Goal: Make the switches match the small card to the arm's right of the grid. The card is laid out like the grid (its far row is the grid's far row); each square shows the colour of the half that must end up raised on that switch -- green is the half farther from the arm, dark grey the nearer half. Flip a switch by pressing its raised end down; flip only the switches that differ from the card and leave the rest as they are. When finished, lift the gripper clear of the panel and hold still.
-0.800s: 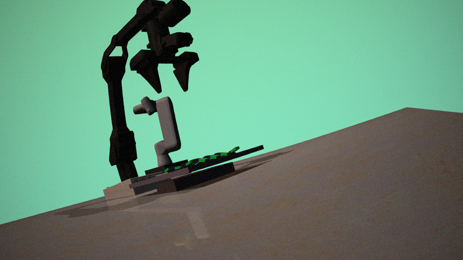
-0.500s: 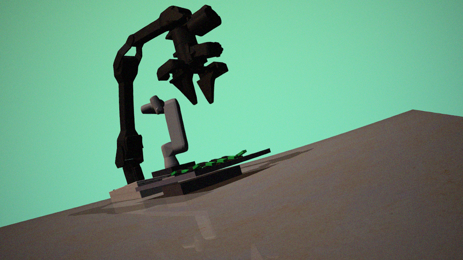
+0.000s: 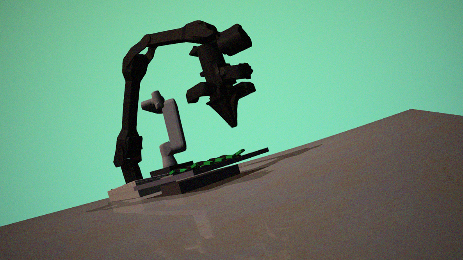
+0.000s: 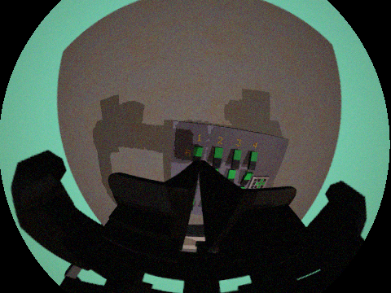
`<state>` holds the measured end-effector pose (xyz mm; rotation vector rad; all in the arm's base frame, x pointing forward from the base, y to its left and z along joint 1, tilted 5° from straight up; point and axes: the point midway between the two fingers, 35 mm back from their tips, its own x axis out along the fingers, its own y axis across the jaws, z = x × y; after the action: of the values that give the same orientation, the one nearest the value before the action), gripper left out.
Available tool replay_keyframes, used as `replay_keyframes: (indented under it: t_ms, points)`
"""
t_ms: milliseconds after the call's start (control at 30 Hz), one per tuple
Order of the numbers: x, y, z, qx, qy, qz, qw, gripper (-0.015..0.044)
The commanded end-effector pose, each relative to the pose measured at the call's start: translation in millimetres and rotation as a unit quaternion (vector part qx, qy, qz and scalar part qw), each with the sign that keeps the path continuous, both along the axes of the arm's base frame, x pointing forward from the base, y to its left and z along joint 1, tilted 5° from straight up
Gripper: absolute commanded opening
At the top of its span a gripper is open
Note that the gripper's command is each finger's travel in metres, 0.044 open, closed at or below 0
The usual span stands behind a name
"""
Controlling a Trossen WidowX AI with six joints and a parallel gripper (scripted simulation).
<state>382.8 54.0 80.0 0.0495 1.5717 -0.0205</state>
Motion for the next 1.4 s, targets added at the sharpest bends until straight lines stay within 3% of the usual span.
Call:
replay_keyframes:
  t_ms: [0, 1367]
  points:
    - [-4, 1, -24, 0.002, 0.019, -0.002, 1.000, 0.0000]
    - [-4, 2, -49, 0.002, 0.019, -0.002, 1.000, 0.0000]
